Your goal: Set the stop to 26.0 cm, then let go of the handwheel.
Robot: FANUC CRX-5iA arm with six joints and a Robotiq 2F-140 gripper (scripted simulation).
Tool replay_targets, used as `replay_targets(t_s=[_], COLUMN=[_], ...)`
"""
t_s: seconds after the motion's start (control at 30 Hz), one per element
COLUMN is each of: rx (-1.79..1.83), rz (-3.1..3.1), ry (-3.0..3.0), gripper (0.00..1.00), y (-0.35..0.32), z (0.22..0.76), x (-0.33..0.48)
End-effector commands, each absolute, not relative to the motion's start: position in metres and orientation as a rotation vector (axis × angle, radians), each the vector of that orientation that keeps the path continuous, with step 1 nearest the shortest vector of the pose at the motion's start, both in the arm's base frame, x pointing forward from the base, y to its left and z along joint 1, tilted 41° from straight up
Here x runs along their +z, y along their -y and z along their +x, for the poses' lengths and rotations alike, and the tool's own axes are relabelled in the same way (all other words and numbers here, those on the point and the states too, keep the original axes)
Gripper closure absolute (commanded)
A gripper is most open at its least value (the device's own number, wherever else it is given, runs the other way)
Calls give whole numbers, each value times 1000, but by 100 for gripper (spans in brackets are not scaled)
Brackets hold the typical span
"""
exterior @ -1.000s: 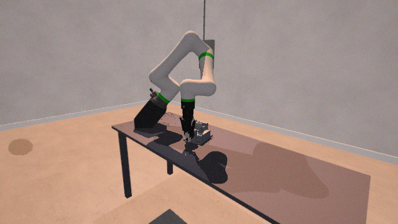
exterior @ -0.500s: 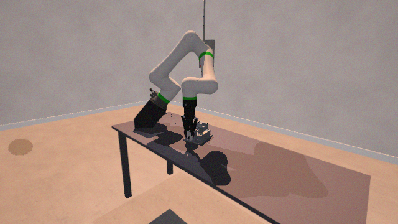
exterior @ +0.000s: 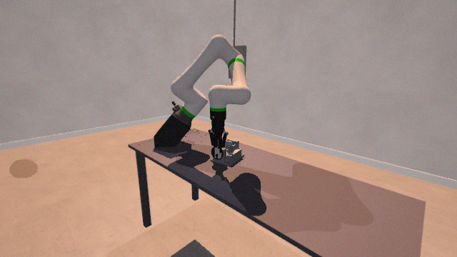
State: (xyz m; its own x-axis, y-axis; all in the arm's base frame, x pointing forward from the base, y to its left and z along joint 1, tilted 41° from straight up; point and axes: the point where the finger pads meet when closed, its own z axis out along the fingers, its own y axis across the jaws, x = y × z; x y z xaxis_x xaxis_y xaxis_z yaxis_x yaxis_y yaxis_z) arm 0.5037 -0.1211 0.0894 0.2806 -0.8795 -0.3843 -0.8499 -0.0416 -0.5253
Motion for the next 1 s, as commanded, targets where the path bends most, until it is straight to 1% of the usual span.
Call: replay_targets(t_s=[0.0, 0.97], rx=[-56, -56], rz=[-1872, -1872], ry=[-1556, -1556], gripper=[96, 96], y=[122, 132], z=[502, 481], x=[91, 97])
